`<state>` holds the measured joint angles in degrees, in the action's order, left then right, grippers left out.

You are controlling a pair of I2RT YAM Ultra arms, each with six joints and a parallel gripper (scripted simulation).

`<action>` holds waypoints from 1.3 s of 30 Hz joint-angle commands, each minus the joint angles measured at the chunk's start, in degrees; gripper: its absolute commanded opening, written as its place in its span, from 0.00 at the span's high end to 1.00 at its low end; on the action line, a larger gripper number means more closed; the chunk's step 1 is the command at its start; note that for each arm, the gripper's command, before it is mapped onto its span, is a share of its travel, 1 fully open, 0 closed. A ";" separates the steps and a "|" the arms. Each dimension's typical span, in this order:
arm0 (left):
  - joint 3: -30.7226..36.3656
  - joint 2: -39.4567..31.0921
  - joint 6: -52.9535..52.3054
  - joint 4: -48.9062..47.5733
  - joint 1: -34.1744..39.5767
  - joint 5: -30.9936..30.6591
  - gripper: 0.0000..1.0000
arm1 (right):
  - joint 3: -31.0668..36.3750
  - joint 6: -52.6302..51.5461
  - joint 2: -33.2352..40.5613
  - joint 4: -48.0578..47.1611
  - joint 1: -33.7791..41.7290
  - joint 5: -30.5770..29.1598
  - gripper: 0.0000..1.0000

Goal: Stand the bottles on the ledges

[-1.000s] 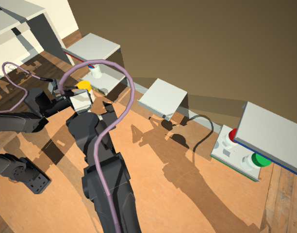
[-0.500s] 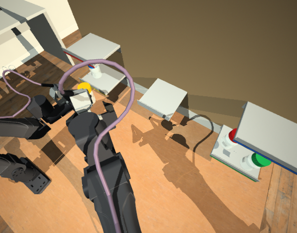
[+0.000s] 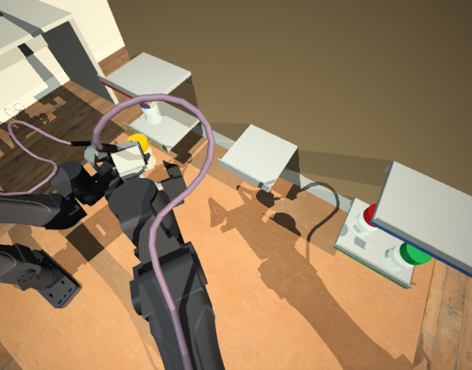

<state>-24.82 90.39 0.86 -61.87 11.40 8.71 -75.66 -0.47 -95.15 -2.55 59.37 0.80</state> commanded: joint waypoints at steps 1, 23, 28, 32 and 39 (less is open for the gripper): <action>-1.33 -0.01 0.14 -3.19 0.07 0.95 0.49 | -1.93 0.04 0.35 -1.19 0.06 -0.02 0.11; -8.00 6.14 -0.12 -2.41 -7.14 -6.63 0.49 | -1.93 0.04 0.35 -1.19 0.06 -0.02 0.11; -9.18 7.13 -0.12 -2.26 -8.05 -7.42 0.49 | -1.93 0.04 0.35 -1.19 0.06 -0.02 0.11; -10.49 8.22 -0.09 -2.09 -8.97 -8.11 0.49 | -1.93 0.04 0.35 -1.19 0.06 -0.02 0.11; -11.37 8.43 -0.05 -2.11 -9.55 -7.78 0.49 | -1.93 0.04 0.35 -1.19 0.06 -0.02 0.11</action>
<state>-34.02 99.39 0.86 -62.02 2.48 1.48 -75.66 -0.47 -95.15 -2.55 59.37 0.80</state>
